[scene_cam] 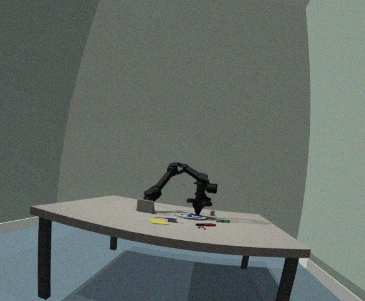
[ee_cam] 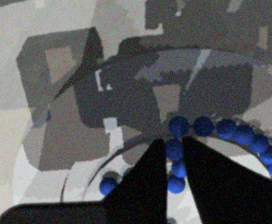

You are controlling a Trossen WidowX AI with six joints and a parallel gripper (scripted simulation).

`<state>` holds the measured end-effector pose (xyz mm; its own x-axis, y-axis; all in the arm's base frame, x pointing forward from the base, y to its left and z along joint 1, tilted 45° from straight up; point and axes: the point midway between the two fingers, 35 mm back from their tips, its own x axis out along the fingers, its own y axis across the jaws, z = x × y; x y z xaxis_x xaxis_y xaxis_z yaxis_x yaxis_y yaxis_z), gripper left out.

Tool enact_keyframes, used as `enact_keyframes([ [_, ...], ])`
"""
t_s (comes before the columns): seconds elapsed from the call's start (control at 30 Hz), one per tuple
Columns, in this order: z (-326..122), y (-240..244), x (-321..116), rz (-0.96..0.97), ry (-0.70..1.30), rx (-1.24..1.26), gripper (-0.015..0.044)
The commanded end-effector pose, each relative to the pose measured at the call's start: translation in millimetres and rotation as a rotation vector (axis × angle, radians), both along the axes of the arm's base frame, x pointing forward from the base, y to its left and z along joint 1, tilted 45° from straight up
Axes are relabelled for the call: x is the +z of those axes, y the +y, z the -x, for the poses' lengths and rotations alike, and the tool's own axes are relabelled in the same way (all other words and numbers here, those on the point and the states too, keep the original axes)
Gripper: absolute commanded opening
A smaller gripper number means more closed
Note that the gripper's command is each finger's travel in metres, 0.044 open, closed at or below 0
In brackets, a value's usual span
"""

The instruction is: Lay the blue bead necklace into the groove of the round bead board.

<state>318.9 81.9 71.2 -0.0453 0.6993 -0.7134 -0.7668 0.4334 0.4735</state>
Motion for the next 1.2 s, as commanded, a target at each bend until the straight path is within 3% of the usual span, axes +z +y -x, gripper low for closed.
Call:
enact_keyframes([
  [0.0,0,0,0,0.000,0.000,0.000,0.0000],
  [1.07,0,10,7,-0.007,0.008,-0.002,0.0000],
  [1.17,-2,8,9,-0.002,-0.001,-0.003,0.0079],
])
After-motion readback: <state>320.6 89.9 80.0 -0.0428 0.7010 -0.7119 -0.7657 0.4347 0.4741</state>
